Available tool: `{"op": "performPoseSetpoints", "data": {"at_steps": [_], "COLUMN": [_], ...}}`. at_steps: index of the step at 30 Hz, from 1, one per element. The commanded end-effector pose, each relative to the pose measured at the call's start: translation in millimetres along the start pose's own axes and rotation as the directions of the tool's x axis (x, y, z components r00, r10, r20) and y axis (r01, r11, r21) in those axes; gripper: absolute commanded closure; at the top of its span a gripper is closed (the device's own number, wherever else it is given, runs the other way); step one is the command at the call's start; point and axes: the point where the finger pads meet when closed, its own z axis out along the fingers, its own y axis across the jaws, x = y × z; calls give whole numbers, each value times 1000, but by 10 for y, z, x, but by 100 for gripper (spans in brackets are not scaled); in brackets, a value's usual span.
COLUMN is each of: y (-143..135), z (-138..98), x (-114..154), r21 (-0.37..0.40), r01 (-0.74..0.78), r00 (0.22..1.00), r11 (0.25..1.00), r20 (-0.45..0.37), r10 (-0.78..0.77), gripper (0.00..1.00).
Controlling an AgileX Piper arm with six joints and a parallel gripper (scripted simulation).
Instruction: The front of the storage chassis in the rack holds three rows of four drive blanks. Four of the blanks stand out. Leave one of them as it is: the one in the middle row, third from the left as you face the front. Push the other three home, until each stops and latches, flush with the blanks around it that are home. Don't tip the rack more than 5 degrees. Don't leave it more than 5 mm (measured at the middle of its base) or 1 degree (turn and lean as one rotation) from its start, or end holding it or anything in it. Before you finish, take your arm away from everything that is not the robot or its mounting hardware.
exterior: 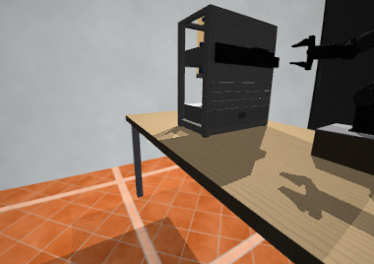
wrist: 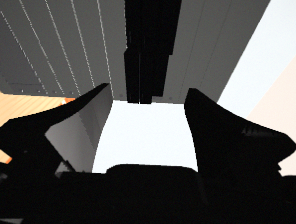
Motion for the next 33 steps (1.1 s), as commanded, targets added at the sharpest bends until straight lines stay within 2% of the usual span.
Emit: {"op": "performPoseSetpoints", "data": {"at_steps": [1,29,30,33], "y": [-3,-3,-3,-3], "z": [7,7,7,7], "x": [2,2,2,2], "r21": [-1,-1,-1,-1], "r01": [0,0,0,0], "r00": [1000,1000,1000,1000], "r11": [1000,1000,1000,1000], "r20": [-1,-1,-1,-1], "r10": [0,0,0,0], "gripper": [0,0,100,100]}}
